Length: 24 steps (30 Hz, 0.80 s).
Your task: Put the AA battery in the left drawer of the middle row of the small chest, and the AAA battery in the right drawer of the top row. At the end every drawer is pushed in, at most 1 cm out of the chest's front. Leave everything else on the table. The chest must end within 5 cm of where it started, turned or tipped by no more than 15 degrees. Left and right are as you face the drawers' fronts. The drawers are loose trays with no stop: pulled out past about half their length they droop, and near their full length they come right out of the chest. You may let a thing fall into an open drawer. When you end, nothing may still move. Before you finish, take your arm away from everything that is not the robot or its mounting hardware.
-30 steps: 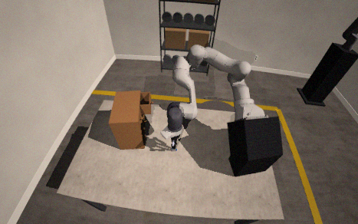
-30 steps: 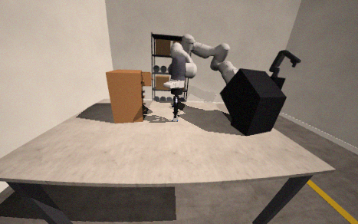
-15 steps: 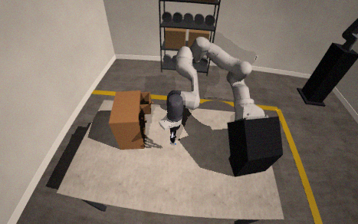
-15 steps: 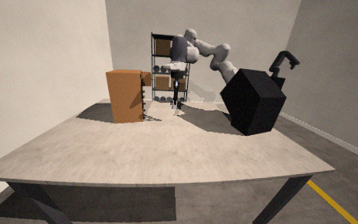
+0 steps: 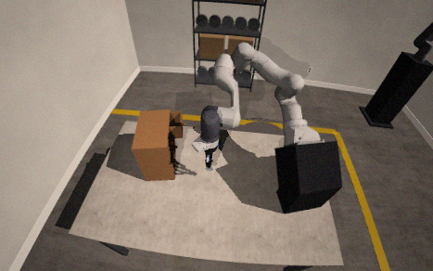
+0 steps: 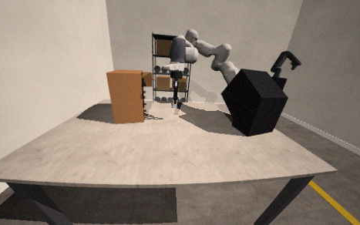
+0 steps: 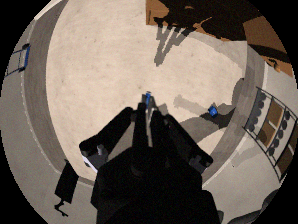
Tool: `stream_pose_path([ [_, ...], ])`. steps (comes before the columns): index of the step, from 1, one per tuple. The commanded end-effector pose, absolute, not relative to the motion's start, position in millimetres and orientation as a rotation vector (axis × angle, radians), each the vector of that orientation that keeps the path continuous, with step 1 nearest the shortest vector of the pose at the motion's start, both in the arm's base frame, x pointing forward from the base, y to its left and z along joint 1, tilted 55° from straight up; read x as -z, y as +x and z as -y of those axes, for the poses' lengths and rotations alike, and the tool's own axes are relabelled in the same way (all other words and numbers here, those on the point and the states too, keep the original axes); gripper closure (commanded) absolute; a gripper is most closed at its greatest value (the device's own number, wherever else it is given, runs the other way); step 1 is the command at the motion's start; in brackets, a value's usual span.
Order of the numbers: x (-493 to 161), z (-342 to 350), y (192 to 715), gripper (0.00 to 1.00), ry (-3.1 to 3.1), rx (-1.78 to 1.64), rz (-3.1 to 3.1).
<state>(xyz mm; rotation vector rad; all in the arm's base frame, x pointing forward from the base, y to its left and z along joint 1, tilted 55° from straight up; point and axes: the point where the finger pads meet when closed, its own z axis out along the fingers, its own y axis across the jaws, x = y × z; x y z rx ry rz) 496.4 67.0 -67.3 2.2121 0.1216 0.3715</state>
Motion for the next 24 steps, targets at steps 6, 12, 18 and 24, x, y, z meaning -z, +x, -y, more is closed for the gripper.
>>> stream_pose_path([
  [6,-3.6,-24.0,525.9,0.97,2.195,-0.297,-0.264],
  [12,-27.7,-7.7,532.0,0.97,2.188,-0.279,-0.299],
  [18,-67.4,20.8,538.1,0.97,2.173,-0.249,-0.357],
  [24,-88.4,36.7,539.4,0.97,2.163,-0.233,-0.387],
])
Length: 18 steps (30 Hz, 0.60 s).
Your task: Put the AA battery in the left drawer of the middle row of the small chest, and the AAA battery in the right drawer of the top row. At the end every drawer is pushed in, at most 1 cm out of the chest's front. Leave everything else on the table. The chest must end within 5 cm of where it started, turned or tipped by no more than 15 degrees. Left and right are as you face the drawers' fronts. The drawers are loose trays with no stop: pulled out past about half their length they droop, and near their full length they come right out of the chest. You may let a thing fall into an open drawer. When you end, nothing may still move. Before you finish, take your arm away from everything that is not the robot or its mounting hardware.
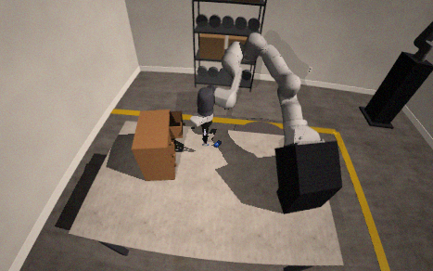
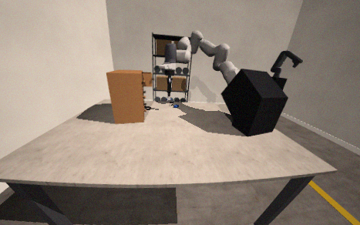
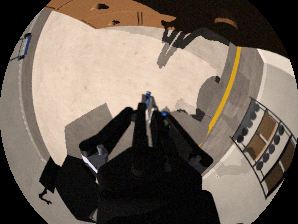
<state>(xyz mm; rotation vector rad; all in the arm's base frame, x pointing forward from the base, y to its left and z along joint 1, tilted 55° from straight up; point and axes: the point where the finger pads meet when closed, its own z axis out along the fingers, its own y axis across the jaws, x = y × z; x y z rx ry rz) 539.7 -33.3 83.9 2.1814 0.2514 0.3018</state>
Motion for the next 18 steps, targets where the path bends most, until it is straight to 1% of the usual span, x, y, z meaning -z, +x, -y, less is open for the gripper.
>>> stream_pose_path([
  [1,-88.4,36.7,539.4,0.97,2.163,-0.233,-0.387],
  [18,-95.6,35.5,537.8,0.97,2.161,-0.23,-0.393],
])
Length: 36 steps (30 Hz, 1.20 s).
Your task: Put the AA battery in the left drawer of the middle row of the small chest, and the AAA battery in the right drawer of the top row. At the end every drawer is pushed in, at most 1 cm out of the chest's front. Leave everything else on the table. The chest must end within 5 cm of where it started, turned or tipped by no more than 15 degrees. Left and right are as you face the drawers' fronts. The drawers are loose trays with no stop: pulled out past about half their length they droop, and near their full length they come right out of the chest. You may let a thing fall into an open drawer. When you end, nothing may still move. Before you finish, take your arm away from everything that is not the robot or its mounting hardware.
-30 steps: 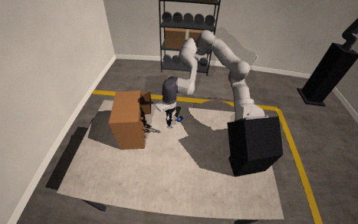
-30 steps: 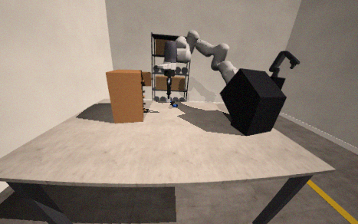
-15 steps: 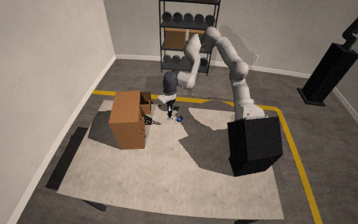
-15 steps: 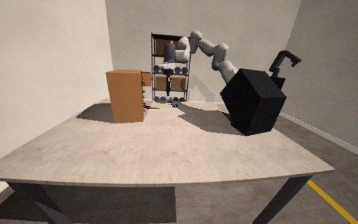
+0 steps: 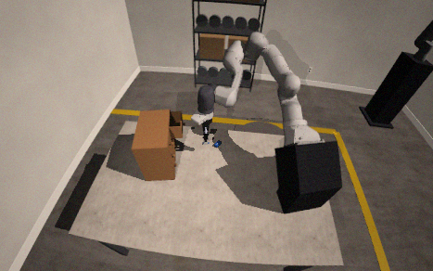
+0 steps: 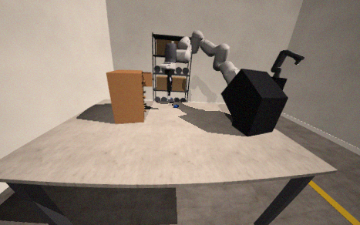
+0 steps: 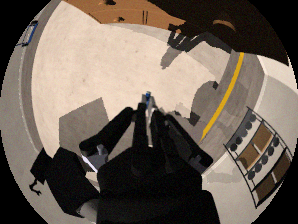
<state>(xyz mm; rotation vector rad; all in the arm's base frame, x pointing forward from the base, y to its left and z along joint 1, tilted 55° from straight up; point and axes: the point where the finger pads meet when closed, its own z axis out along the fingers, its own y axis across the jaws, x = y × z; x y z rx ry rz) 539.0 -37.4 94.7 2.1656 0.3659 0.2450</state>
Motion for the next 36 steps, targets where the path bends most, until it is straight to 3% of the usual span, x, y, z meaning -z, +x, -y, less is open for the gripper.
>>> stream_pose_path([
  [1,-96.3,34.6,537.4,0.97,2.161,-0.23,-0.393],
  [36,-169.6,-61.1,498.8,0.97,2.161,-0.23,-0.393],
])
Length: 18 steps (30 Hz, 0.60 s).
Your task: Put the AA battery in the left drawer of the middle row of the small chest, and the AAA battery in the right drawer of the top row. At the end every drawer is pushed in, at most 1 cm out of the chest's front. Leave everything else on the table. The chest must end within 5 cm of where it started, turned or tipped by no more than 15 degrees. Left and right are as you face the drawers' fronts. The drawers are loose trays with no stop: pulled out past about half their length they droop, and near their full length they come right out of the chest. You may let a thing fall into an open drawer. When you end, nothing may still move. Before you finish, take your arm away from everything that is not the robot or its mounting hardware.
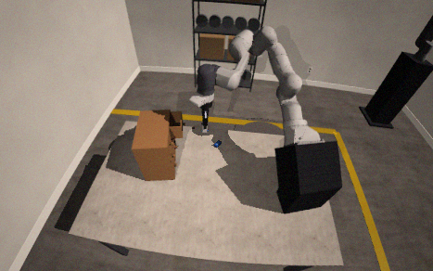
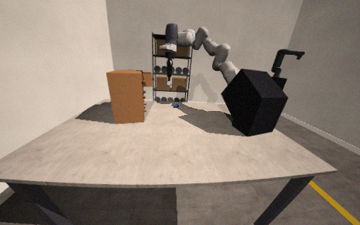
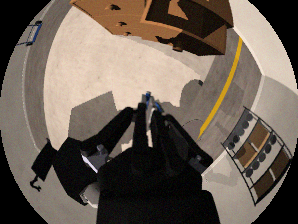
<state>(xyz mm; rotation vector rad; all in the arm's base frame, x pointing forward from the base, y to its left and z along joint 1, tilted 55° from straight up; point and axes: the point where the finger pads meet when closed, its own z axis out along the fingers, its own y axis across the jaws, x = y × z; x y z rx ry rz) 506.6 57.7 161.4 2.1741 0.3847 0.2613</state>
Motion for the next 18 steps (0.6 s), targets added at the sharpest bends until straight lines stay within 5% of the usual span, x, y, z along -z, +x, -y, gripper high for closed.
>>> stream_pose_path([
  [1,-173.0,-65.6,497.0,0.97,2.161,-0.23,-0.393],
  [18,-212.9,-117.8,476.0,0.97,2.161,-0.23,-0.393],
])
